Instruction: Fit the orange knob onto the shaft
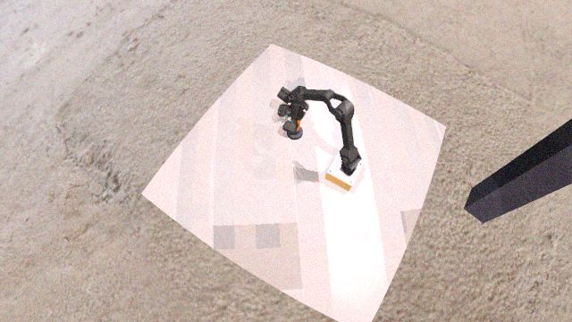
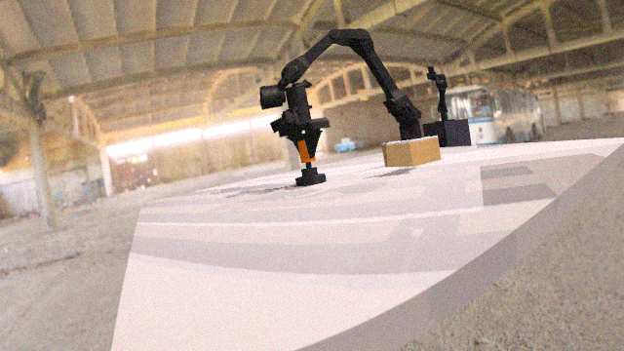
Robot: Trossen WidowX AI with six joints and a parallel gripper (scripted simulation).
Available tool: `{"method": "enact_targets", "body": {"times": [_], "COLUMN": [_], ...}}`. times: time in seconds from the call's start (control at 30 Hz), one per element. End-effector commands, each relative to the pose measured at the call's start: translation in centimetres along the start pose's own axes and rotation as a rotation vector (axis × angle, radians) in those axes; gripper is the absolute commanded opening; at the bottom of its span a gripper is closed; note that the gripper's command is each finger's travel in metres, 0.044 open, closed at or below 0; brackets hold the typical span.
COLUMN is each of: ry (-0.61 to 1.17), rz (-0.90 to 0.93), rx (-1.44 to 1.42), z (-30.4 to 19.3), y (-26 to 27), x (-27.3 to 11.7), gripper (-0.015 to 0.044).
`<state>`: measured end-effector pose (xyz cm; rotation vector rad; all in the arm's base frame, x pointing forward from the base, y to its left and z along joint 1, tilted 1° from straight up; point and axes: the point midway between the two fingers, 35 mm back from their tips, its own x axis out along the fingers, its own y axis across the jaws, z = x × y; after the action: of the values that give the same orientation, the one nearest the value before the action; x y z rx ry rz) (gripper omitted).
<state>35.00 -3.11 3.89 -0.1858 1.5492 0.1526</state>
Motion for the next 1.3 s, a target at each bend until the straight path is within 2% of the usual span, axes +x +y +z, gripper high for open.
{"method": "enact_targets", "body": {"times": [0.0,1.13,1.27], "ry": [-0.01,-0.01,-0.01], "rz": [-0.006,-0.006,-0.006], "rx": [-0.002,-0.002,-0.088], "z": [0.23,0.63,0.6], "y": [-0.17,-0.24,-0.23], "x": [-0.48,-0.37,-0.44], "gripper": [0.0,0.0,0.0]}}
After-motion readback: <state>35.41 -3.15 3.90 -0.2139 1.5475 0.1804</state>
